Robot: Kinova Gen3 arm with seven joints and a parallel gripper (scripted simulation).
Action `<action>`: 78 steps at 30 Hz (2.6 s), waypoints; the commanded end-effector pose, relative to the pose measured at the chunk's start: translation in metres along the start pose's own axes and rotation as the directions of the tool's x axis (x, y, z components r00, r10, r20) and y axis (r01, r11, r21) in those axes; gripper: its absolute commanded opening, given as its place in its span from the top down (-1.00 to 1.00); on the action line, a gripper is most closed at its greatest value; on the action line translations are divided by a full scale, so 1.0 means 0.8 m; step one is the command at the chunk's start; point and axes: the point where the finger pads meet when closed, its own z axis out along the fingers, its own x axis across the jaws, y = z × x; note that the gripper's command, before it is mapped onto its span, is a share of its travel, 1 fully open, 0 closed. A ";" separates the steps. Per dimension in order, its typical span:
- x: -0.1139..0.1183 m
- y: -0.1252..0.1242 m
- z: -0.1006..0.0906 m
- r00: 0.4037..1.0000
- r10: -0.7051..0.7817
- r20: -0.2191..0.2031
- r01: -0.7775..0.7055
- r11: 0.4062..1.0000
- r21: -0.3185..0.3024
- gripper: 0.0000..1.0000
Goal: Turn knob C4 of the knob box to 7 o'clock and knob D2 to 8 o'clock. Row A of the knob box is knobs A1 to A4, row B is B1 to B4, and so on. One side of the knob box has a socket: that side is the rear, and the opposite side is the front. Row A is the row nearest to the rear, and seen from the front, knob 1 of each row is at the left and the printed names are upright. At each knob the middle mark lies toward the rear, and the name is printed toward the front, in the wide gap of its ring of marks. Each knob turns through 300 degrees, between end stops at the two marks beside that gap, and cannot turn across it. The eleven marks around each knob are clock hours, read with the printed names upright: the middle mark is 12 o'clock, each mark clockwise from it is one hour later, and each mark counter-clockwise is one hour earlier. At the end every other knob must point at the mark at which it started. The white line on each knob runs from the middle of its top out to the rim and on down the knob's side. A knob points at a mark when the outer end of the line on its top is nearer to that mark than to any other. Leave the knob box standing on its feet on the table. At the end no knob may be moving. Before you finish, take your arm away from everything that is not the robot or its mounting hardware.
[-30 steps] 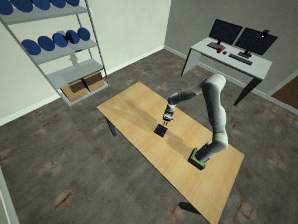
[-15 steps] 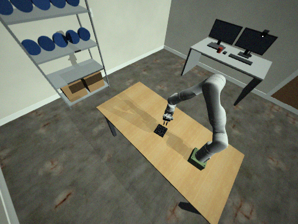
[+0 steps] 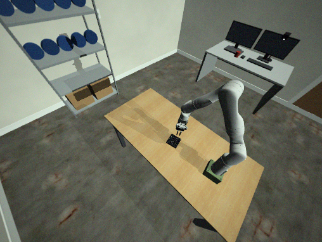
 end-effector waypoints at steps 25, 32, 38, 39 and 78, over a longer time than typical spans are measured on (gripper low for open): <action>0.001 0.000 0.014 1.000 0.000 -0.001 0.000 1.000 0.000 0.07; 0.001 0.000 0.023 1.000 0.000 -0.001 0.000 1.000 0.000 0.07; 0.001 -0.001 0.032 1.000 0.000 -0.001 0.000 1.000 0.000 0.07; 0.001 -0.001 0.033 1.000 0.000 -0.001 0.000 1.000 0.000 0.07; 0.001 -0.001 0.054 1.000 0.000 -0.001 0.000 1.000 0.000 0.07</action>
